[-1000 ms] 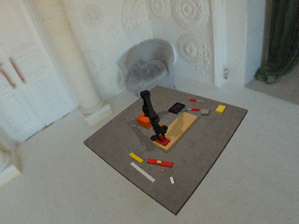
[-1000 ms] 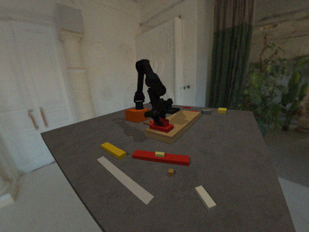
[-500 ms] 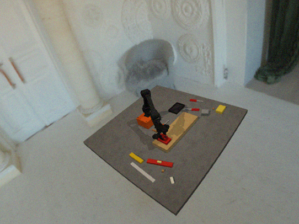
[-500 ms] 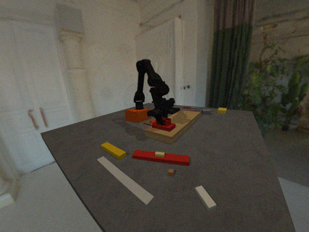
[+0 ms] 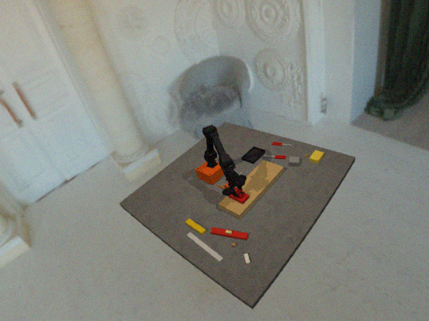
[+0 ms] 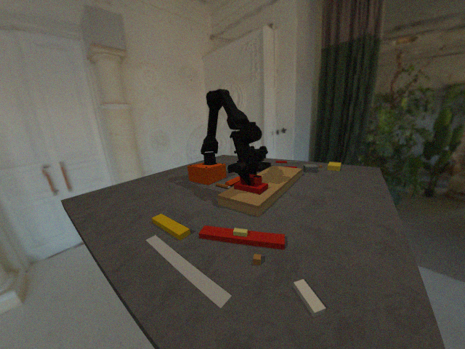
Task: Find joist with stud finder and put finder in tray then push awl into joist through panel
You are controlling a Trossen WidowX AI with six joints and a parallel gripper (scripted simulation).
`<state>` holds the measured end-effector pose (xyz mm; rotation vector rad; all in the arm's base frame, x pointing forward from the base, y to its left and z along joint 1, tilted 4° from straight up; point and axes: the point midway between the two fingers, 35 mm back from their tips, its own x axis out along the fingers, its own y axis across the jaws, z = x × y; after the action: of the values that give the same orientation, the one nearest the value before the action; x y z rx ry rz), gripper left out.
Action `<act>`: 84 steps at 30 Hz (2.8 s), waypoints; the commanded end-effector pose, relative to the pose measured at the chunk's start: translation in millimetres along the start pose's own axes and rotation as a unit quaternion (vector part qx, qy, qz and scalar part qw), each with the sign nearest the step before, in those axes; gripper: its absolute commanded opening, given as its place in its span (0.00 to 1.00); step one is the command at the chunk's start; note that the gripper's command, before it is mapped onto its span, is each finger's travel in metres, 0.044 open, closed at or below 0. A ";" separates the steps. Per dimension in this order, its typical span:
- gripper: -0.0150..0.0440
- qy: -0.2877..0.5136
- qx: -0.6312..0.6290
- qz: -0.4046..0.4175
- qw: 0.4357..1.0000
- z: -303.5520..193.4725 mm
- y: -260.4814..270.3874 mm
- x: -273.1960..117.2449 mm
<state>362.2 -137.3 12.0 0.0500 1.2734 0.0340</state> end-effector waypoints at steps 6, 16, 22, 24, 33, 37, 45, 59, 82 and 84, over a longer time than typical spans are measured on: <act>0.25 0.001 0.001 0.001 1.000 -1.2 24.2 0.4; 0.25 0.001 0.001 0.002 1.000 -1.1 49.1 0.5; 0.25 0.001 0.001 0.003 1.000 -1.0 64.0 0.5; 0.25 0.001 0.001 0.003 1.000 -1.0 69.0 0.5; 0.25 0.001 0.002 0.005 1.000 -0.8 91.5 0.4; 0.25 0.001 0.002 0.005 1.000 -0.8 101.4 0.3; 0.25 0.001 0.002 0.006 1.000 -0.6 121.4 0.1; 0.25 0.001 0.002 0.008 1.000 -0.4 156.3 -0.3; 0.25 0.001 0.003 0.011 1.000 0.0 213.6 -1.5; 0.25 0.001 0.003 0.011 1.000 0.1 218.6 -1.7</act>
<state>361.8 71.2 25.1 0.0699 1.2732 0.0454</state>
